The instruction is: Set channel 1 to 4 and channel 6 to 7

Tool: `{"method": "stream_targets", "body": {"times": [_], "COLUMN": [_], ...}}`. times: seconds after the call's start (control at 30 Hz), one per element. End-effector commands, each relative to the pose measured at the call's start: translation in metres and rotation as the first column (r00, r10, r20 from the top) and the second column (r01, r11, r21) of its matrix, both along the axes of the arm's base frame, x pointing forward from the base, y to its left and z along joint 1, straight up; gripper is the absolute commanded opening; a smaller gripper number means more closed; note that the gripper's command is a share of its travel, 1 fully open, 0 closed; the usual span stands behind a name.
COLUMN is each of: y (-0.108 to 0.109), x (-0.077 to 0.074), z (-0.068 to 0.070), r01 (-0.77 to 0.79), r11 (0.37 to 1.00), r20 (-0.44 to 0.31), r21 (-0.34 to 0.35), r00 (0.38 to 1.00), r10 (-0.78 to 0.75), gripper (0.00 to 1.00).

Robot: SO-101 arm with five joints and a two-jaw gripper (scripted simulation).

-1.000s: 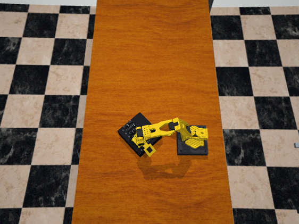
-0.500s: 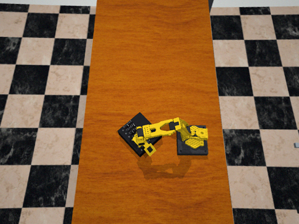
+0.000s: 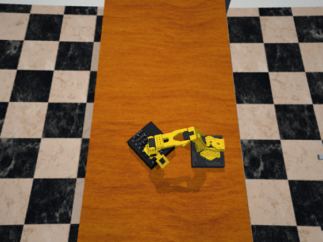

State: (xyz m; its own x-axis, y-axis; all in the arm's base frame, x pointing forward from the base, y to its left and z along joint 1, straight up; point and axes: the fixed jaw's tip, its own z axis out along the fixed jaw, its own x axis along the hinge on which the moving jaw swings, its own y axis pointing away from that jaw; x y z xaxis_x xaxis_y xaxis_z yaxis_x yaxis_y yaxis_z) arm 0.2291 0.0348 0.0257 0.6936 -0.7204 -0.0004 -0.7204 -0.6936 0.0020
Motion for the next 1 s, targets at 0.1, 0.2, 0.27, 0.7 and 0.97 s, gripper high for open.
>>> {"method": "stream_targets", "body": {"times": [0.1, 0.2, 0.27, 0.7, 0.97], "y": [-0.004, -0.0044, -0.0045, -0.005, -0.0053], "x": [-0.0017, -0.0021, -0.0022, -0.0028, -0.0031], "z": [0.0007, 0.0007, 0.0007, 0.0006, 0.0005], "r01": [0.007, 0.007, 0.007, 0.007, 0.007], "r11": [1.0, 1.0, 1.0, 1.0, 1.0], "r20": [0.001, 0.001, 0.001, 0.001, 0.001], "r21": [0.001, 0.001, 0.001, 0.001, 0.001], "r00": [1.0, 1.0, 1.0, 1.0, 1.0], "r10": [-0.007, -0.007, -0.007, -0.007, -0.007], "gripper": [0.0, 0.0, 0.0, 0.0, 0.0]}}
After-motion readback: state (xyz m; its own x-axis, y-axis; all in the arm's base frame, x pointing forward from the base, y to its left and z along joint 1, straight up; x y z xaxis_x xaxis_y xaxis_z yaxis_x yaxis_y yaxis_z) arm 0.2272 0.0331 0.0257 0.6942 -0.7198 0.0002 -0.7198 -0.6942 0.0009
